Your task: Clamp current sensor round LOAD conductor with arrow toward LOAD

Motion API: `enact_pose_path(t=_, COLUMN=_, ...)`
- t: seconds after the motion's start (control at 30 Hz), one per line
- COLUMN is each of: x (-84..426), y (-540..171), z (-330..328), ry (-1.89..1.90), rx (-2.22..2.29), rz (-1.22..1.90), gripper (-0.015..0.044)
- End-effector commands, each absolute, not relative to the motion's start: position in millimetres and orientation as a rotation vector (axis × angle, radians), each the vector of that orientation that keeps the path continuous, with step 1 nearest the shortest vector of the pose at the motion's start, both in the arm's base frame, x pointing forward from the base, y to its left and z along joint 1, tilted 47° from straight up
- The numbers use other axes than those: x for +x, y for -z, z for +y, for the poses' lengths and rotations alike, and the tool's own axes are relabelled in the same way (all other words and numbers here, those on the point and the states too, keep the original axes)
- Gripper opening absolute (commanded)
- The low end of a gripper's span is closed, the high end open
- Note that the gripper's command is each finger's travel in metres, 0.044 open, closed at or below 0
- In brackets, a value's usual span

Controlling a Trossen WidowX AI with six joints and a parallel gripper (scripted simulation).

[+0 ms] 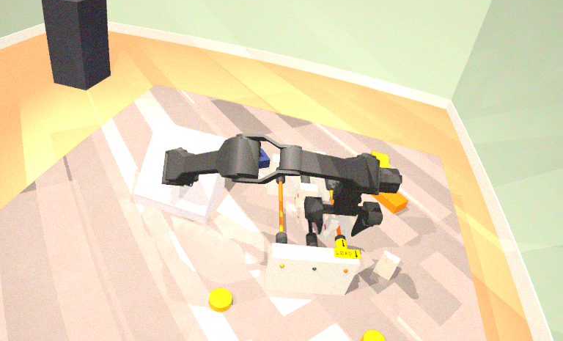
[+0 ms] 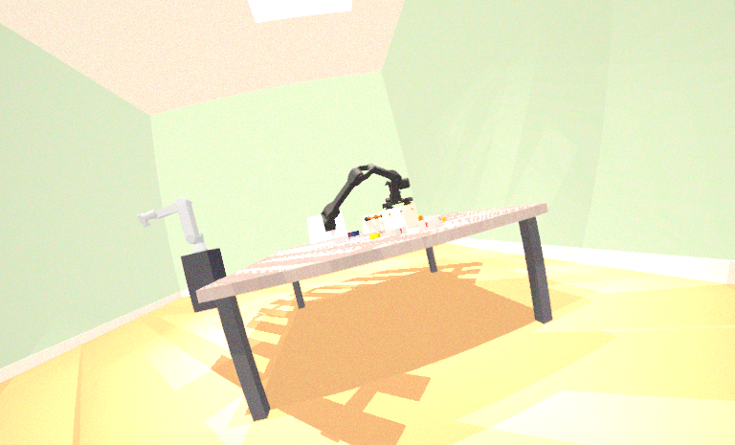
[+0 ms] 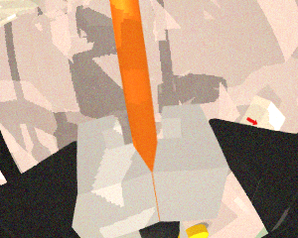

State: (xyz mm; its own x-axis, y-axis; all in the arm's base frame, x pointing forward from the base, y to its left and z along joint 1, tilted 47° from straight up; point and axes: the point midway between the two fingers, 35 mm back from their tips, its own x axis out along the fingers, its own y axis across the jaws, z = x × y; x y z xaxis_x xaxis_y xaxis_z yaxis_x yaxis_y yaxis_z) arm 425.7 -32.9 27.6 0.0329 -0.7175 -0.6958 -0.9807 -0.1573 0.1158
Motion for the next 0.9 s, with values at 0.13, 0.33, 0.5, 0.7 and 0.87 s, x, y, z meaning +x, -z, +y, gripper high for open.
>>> enact_pose_path(t=0.13, x=425.7, y=-28.0, z=-32.9, ry=-0.898, rx=-1.920, rz=1.719, gripper=0.0360)
enact_pose_path(t=0.33, x=425.7, y=-28.0, z=-32.9, ry=-0.898, rx=-1.920, rz=1.719, gripper=0.0320)
enact_pose_path(t=0.5, x=425.7, y=-28.0, z=-32.9, ry=-0.898, rx=-1.920, rz=1.719, gripper=0.0287)
enact_pose_path(t=0.7, x=425.7, y=-28.0, z=-32.9, ry=-0.898, rx=-1.920, rz=1.719, gripper=0.0129)
enact_pose_path(t=0.87, x=425.7, y=-28.0, z=-32.9, ry=-0.898, rx=-1.920, rz=1.719, gripper=0.0000)
